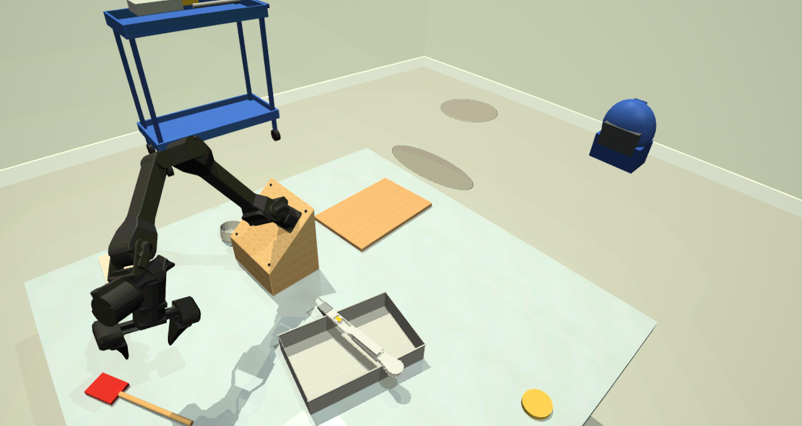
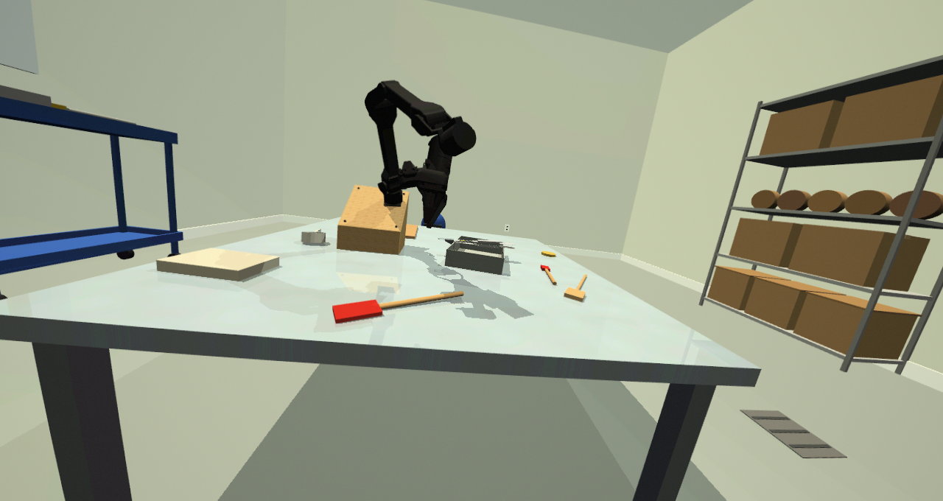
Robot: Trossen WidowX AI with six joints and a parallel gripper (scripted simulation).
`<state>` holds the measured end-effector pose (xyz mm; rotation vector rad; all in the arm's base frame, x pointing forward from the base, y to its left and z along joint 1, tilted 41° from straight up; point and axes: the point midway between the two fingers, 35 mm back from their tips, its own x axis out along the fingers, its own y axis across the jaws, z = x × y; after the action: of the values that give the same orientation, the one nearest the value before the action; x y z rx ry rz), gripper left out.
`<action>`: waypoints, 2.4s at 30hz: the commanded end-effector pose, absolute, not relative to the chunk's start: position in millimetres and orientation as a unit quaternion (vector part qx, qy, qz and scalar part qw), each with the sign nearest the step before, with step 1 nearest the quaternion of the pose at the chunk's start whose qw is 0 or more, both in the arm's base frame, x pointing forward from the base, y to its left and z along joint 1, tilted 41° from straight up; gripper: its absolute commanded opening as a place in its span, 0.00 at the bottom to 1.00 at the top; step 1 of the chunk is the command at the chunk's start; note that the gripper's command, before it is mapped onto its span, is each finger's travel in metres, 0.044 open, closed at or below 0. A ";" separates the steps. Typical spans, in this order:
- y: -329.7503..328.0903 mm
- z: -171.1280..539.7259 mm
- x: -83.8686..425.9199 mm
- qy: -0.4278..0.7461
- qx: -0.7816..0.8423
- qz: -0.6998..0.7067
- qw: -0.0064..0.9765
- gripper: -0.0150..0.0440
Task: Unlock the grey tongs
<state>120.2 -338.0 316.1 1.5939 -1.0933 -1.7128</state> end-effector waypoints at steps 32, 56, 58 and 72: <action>-147.4 30.6 312.5 -0.103 0.705 -0.701 0.036 0.69; -151.2 12.5 306.2 -0.103 0.704 -0.701 0.036 0.69; -151.9 9.2 306.3 -0.103 0.704 -0.701 0.036 0.69; -156.6 -13.7 306.2 -0.103 0.704 -0.702 0.036 0.69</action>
<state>309.0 -156.6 -5.9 2.1700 -0.3258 -2.1436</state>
